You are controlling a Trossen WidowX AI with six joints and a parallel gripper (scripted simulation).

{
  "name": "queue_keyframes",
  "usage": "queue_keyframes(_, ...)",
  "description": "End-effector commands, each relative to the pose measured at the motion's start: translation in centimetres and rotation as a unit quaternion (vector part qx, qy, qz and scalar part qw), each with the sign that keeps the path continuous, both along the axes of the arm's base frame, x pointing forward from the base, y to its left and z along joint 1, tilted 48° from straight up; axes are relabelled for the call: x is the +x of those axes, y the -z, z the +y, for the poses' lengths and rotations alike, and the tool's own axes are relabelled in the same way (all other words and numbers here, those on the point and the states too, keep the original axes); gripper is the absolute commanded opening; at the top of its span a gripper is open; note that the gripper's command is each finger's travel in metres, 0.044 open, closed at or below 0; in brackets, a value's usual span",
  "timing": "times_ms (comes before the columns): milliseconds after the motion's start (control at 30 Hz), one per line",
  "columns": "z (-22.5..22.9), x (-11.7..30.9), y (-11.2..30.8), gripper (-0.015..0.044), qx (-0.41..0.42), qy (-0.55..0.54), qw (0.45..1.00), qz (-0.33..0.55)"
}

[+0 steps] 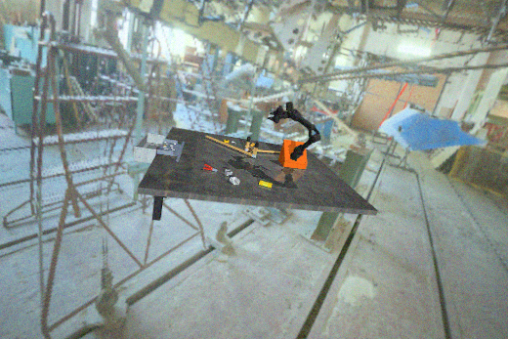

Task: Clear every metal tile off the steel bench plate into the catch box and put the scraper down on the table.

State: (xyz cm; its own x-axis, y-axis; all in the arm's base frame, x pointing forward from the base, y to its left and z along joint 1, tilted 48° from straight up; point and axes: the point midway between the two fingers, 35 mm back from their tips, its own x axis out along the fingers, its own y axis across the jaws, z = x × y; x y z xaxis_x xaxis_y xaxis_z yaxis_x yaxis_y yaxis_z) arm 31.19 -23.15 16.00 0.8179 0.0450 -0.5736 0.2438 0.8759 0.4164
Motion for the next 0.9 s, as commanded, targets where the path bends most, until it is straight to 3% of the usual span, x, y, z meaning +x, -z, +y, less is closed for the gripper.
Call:
queue_keyframes(0,-1.4,-1.1,0.6,0.044,0.029,0.027,0.999,0.002)
queue_keyframes(567,-6.2,-6.3,2.1,0.044,0.117,0.134,0.984,-0.008)
queue_keyframes(867,-6.4,-6.6,2.1,0.044,0.121,0.138,0.983,-0.009)
